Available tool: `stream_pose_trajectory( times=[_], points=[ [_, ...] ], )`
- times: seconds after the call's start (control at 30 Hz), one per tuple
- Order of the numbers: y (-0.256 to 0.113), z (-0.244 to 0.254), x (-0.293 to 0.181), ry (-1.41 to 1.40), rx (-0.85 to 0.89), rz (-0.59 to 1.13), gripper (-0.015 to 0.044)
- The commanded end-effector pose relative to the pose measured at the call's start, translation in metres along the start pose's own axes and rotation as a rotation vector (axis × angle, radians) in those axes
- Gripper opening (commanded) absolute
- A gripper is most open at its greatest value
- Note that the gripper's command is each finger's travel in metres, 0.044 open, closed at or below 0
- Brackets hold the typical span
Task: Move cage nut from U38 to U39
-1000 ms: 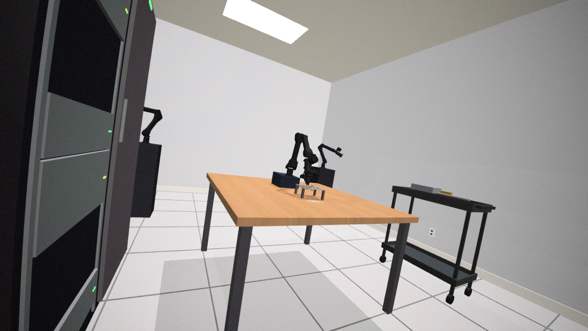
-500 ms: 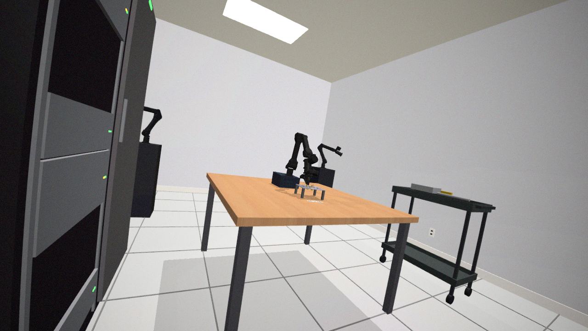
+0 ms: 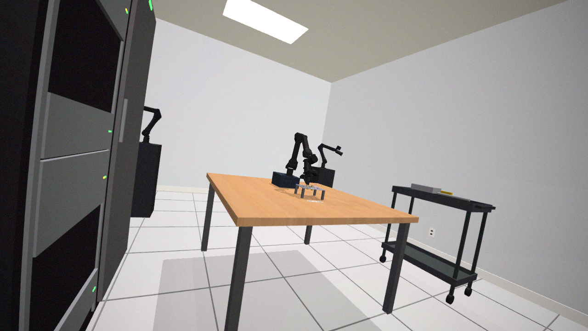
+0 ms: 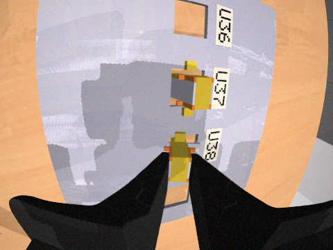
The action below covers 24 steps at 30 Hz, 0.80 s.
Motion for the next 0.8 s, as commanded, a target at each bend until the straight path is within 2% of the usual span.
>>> stream_pose_trajectory(
  times=[0.0, 0.77],
  points=[
    [-0.0014, -0.0004, -0.0003, 0.004, -0.011, 0.004, 0.0035],
    [-0.0014, 0.0019, -0.0001, 0.004, -0.044, 0.006, 0.0035]
  ],
)
Point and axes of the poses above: the point midway between the two fingers, 35 mm back from their tips, its own y axis out along the fingers, its own z axis across the jaws, x = y × z, the point moved 3 cm from there along -y, back along the fingers, and after that the axes turned 4 degrees about -y, right-handed, at the moved point
